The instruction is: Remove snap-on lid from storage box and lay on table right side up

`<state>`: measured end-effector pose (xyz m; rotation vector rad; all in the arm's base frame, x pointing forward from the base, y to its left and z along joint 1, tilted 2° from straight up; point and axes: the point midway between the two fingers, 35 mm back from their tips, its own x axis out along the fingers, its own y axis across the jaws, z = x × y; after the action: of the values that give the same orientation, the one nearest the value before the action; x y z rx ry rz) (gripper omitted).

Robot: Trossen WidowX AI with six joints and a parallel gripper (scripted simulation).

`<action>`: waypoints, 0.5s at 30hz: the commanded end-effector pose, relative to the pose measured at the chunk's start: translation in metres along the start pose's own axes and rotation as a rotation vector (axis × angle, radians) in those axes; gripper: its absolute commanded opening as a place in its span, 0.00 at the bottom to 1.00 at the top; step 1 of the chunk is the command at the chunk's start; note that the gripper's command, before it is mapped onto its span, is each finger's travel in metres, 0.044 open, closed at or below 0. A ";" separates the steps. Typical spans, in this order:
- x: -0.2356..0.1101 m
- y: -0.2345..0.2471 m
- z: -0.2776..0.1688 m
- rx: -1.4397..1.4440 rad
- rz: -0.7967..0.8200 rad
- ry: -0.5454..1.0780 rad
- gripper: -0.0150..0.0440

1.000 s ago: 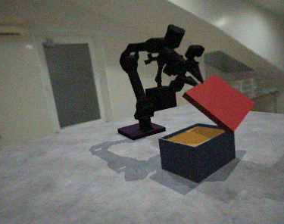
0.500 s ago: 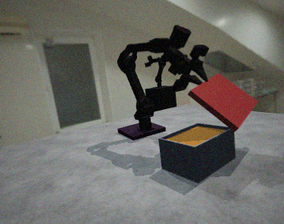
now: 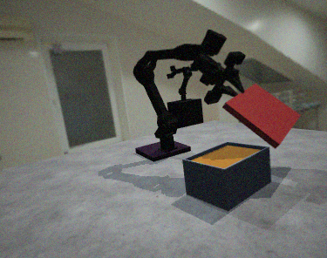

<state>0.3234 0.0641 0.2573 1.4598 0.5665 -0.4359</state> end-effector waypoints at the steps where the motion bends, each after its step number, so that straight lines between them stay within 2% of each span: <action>1: -0.001 0.001 -0.008 0.006 0.004 -0.004 0.25; 15: -0.003 -0.001 -0.036 0.008 0.004 -0.002 0.25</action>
<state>0.3177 0.0933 0.2529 1.4577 0.5739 -0.4425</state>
